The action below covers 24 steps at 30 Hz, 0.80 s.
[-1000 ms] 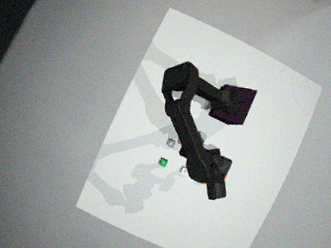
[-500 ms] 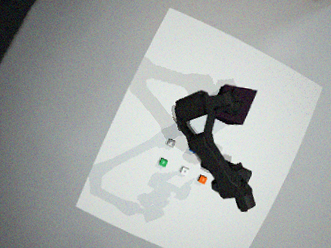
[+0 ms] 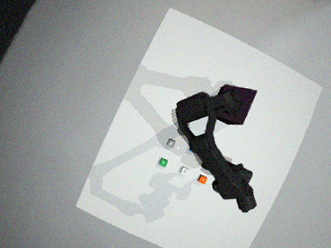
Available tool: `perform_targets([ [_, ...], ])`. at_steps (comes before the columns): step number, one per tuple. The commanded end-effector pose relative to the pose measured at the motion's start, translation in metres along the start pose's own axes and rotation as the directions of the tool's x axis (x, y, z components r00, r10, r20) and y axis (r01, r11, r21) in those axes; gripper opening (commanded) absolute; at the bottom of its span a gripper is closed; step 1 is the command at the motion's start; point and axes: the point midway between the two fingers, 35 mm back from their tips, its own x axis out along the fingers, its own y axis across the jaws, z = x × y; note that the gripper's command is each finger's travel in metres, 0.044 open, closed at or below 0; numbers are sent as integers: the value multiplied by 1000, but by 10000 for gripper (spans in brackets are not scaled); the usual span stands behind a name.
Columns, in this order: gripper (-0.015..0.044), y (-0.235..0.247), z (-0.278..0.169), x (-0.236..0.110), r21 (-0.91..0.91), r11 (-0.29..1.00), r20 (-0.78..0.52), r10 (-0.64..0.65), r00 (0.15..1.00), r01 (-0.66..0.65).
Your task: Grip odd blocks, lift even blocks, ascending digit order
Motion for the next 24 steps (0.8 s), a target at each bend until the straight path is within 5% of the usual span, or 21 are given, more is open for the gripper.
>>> perform_targets([
  [1,400,3,1,0,3,1000,-4,3,1000,-3],
  [10,400,70,51,-1,7,1000,-1,7,1000,-7],
  [24,400,72,52,-1,7,1000,0,8,1000,-8],
])
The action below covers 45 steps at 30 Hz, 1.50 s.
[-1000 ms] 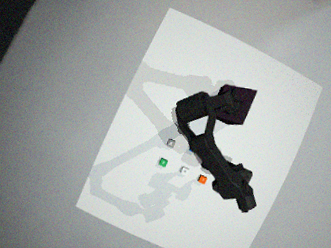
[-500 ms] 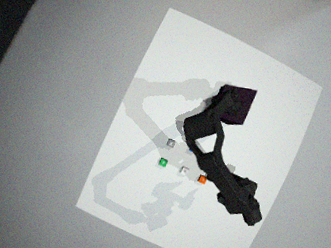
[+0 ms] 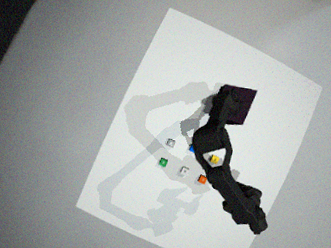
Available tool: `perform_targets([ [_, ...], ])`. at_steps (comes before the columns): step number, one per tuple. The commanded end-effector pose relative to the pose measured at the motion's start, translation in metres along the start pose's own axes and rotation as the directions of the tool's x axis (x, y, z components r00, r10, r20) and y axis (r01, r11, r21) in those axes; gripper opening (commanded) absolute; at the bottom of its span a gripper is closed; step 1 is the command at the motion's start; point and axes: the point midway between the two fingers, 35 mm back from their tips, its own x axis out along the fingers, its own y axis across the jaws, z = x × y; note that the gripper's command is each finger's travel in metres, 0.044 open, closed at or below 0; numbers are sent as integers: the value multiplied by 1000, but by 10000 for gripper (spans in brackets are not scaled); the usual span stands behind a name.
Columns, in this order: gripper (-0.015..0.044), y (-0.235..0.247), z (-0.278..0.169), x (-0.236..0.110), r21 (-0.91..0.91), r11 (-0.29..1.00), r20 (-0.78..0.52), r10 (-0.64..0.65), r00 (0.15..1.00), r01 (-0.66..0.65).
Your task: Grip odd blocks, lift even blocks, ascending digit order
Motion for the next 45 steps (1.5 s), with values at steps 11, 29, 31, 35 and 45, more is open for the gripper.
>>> perform_targets([
  [11,400,-5,9,1,2,1000,-6,3,1000,-3],
  [29,400,-69,63,2,3,1000,-4,-4,1000,4],
  [31,400,-69,63,2,3,1000,-4,-4,1000,4],
  [35,400,-69,63,2,3,1000,-4,-4,1000,4],
  [45,400,-136,57,1,1,1000,-5,-5,1000,5],
])
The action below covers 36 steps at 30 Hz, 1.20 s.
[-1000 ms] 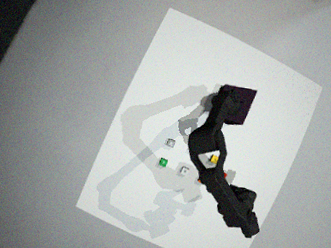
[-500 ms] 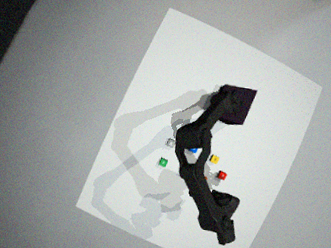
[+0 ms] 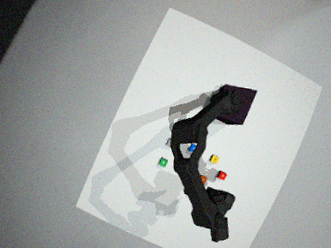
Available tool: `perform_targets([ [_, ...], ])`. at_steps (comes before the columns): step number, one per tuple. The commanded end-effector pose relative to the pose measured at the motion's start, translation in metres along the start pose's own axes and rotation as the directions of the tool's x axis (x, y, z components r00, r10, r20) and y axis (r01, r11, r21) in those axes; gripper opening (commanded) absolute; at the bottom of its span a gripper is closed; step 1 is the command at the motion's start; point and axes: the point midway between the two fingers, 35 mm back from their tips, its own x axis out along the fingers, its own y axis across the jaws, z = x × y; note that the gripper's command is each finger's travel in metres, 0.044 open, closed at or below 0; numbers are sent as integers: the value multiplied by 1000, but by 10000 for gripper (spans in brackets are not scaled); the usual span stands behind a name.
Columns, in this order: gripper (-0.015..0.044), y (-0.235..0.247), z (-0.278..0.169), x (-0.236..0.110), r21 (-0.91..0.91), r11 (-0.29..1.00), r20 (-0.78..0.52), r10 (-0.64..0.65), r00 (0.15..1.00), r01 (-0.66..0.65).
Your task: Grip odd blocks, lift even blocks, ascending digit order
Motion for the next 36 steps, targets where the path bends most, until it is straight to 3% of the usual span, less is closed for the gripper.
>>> perform_targets([
  [1,400,-62,-7,-1,20,1000,4,-4,1000,4],
  [4,400,-81,-13,0,20,1000,3,-8,1000,7],
  [27,400,-85,-12,0,20,1000,3,-7,1000,7],
  [31,400,-158,-4,-1,20,1000,4,-5,1000,5],
  [36,400,-195,-6,-1,21,1000,4,-13,1000,13],
])
